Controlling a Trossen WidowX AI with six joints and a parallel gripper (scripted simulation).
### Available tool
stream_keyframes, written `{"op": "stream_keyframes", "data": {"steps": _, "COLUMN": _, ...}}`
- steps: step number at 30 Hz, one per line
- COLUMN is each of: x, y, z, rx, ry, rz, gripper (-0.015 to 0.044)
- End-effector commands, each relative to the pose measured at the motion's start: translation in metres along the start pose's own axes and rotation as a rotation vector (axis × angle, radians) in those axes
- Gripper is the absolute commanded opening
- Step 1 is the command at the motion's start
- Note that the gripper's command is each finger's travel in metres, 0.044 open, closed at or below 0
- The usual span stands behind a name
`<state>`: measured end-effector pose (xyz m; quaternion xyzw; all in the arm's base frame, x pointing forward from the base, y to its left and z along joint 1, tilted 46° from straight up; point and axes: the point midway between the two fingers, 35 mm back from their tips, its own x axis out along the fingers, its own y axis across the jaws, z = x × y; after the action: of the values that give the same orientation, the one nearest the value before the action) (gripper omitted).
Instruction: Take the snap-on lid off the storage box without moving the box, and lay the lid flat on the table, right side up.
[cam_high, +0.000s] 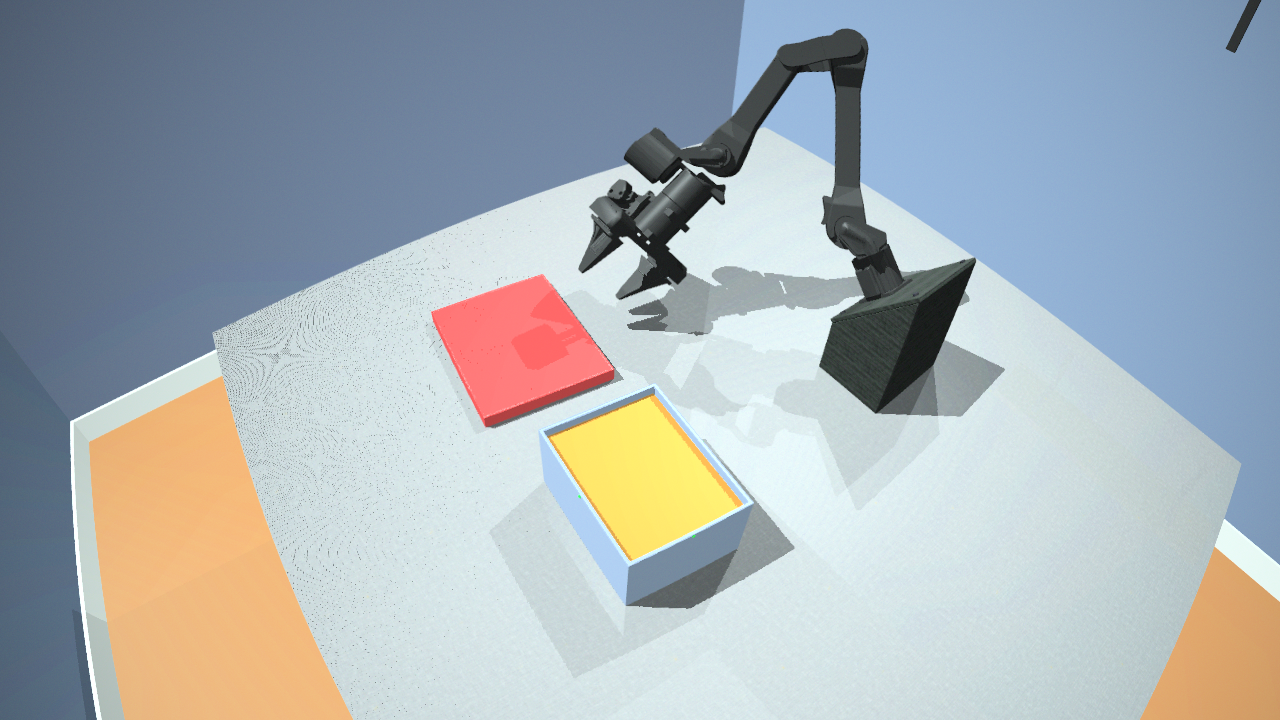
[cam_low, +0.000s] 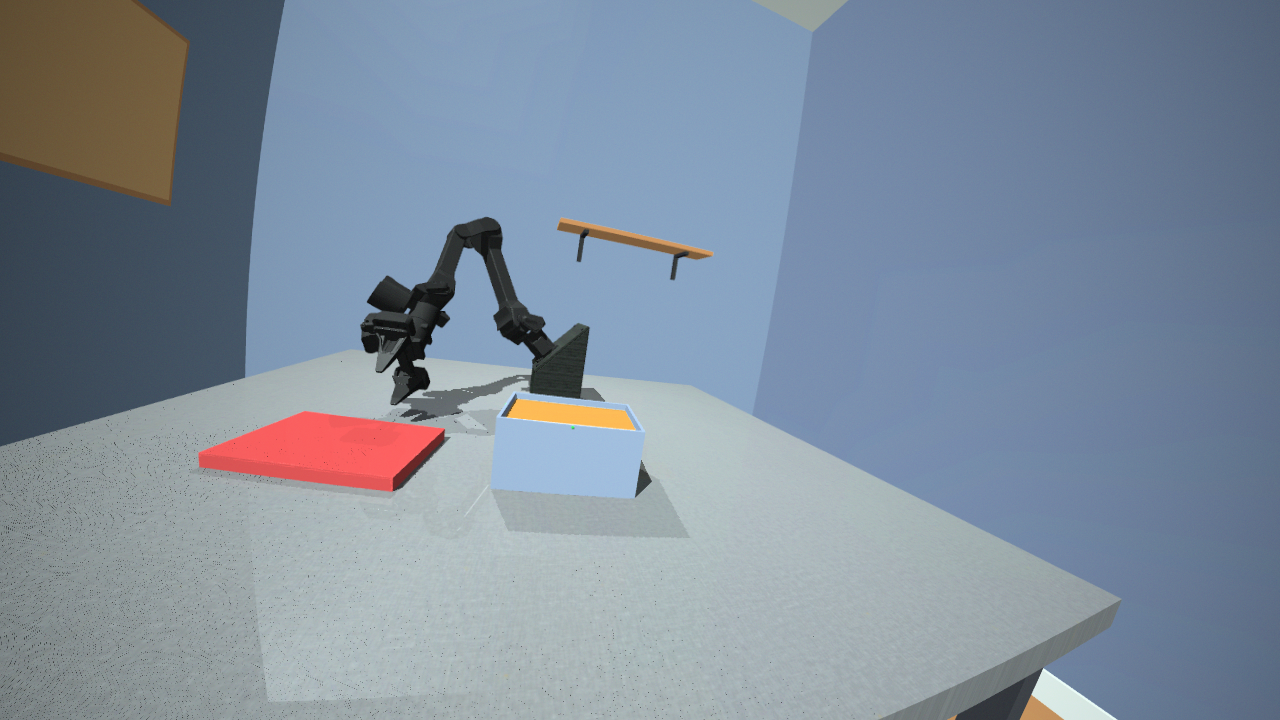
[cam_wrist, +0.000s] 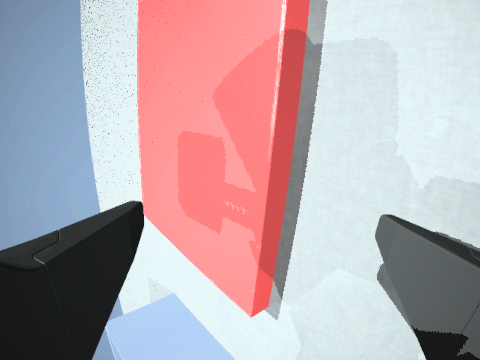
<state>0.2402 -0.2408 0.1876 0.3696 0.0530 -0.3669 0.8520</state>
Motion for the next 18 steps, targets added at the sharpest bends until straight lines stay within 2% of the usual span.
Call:
{"op": "stream_keyframes", "data": {"steps": 1, "x": -0.009, "y": -0.005, "z": 0.000, "rx": -0.007, "ry": -0.001, "rz": 0.005, "gripper": 0.0440}}
{"op": "stream_keyframes", "data": {"steps": 18, "x": -0.030, "y": 0.008, "z": 0.000, "rx": -0.007, "ry": -0.001, "rz": 0.005, "gripper": 0.0440}}
